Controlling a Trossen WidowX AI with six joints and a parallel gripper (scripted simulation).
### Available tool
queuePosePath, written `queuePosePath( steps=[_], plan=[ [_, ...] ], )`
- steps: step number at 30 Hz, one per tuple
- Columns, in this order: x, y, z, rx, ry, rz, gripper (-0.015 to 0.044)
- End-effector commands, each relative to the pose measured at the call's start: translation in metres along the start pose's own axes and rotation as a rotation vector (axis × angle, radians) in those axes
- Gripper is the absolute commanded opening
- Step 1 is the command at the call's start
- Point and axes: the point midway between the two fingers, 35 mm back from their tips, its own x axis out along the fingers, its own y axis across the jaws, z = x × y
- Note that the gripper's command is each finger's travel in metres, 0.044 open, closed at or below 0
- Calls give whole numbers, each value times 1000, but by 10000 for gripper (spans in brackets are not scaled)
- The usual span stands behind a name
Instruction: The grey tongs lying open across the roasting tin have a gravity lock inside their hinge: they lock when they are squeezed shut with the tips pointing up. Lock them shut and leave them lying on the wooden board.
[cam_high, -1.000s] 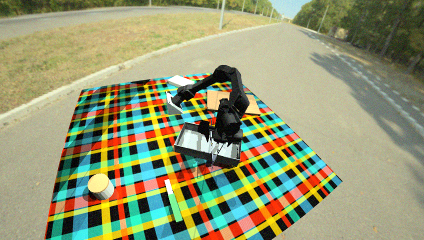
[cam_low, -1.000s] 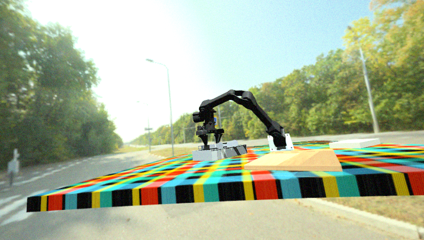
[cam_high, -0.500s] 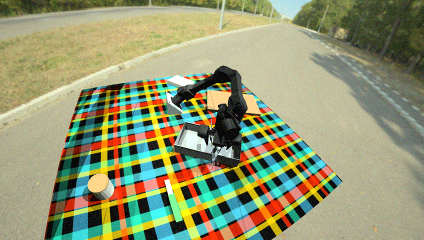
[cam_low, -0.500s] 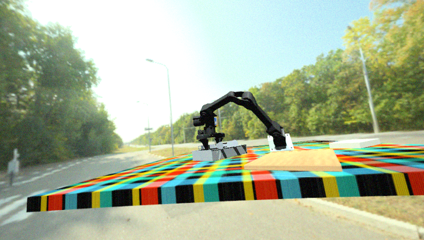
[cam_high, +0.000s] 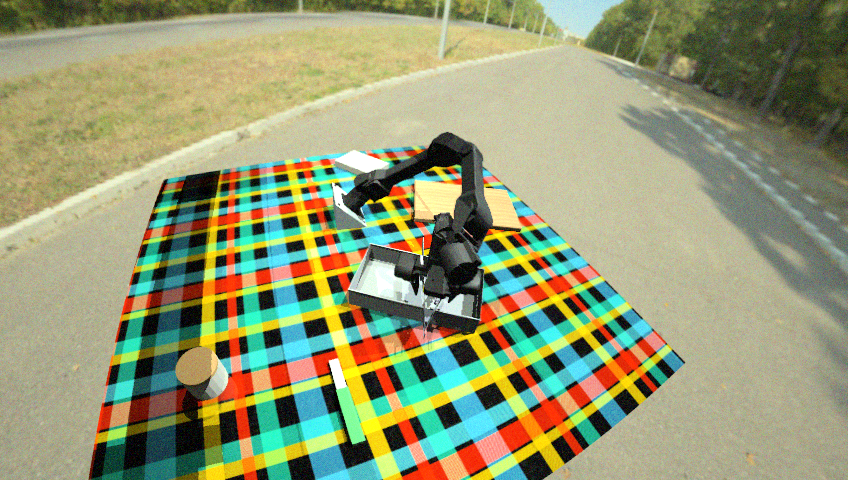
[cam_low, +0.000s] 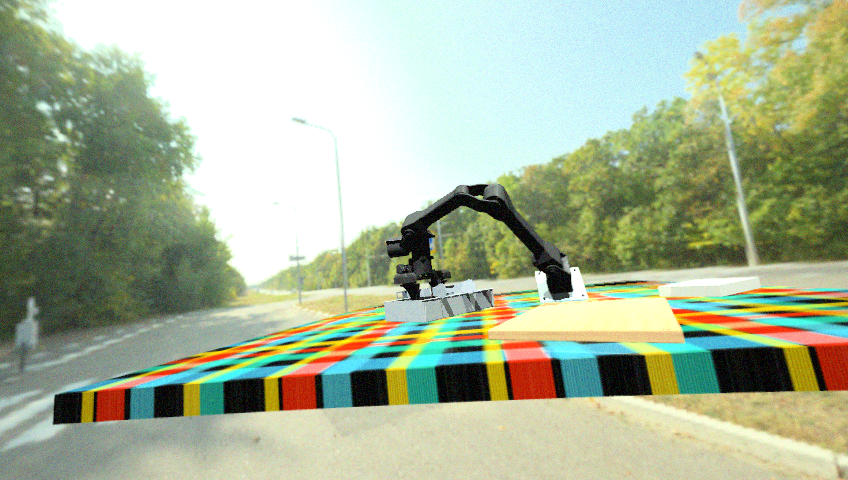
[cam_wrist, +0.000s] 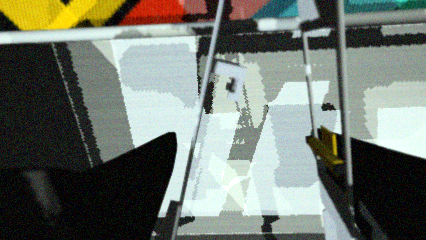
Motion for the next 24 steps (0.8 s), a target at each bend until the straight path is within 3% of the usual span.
queuePosePath(
  steps=[1, 24],
  plan=[
    [0, 0, 0, -1, 0, 0, 335],
    [0, 0, 0, -1, 0, 0, 181]
  ],
)
